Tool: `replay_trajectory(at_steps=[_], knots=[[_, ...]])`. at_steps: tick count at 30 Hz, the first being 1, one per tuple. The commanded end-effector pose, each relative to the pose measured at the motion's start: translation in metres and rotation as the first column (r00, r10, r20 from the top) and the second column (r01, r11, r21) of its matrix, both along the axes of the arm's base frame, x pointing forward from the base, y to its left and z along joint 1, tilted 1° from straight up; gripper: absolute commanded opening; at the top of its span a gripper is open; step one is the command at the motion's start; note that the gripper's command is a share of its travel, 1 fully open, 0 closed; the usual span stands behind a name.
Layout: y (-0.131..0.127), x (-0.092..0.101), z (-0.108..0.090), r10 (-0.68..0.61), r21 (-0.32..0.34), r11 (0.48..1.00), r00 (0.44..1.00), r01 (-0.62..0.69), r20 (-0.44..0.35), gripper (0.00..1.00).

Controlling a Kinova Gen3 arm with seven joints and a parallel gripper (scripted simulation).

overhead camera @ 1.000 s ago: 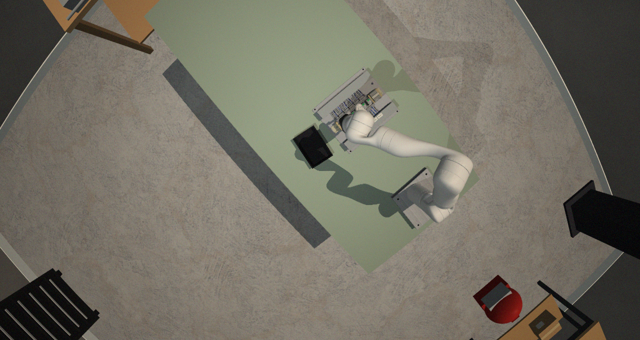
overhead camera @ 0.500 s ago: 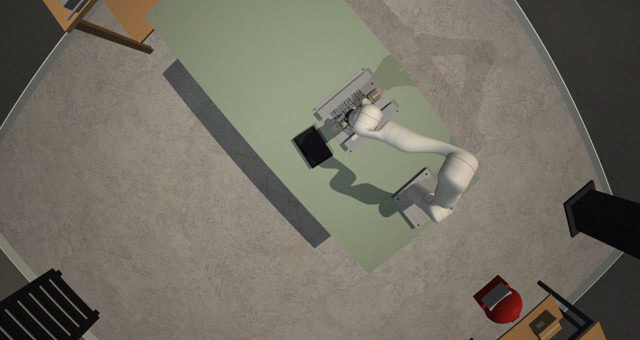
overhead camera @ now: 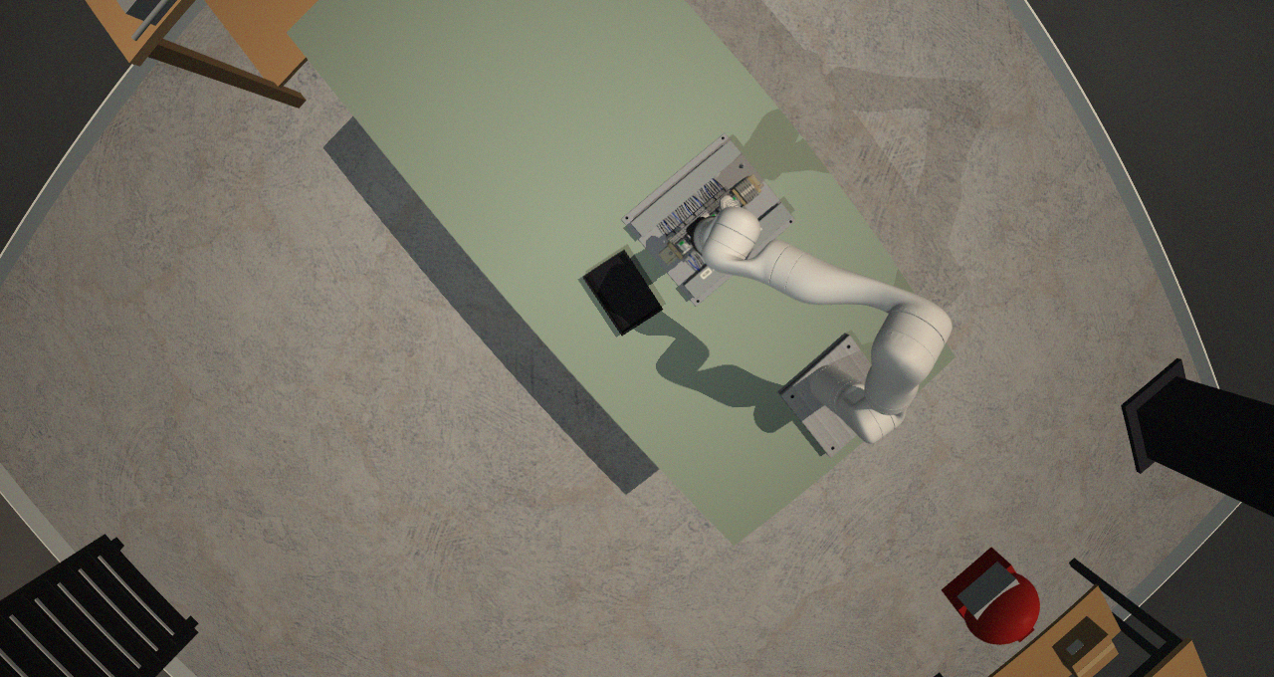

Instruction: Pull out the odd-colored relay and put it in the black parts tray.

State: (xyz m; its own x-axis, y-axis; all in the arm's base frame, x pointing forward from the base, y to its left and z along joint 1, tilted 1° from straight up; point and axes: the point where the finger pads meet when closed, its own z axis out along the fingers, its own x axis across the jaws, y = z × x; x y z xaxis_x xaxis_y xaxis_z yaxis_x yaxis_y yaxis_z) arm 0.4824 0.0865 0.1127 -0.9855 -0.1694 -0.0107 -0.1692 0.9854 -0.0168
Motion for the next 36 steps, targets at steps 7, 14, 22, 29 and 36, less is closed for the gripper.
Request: replay_trajectory(at_steps=[7,14,22,29,36], knots=[[0.000,0.001,0.001,0.000,0.000,1.000,1.000,0.000,0.002,0.98],[0.000,0.001,0.001,0.000,0.000,1.000,1.000,0.000,0.002,0.98],[0.000,0.001,0.001,0.000,0.000,1.000,1.000,0.000,0.002,0.98],[0.024,-0.004,-0.005,0.000,0.000,1.000,1.000,0.000,0.002,0.98],[0.031,-0.005,-0.007,0.000,0.000,1.000,1.000,0.000,0.002,0.98]])
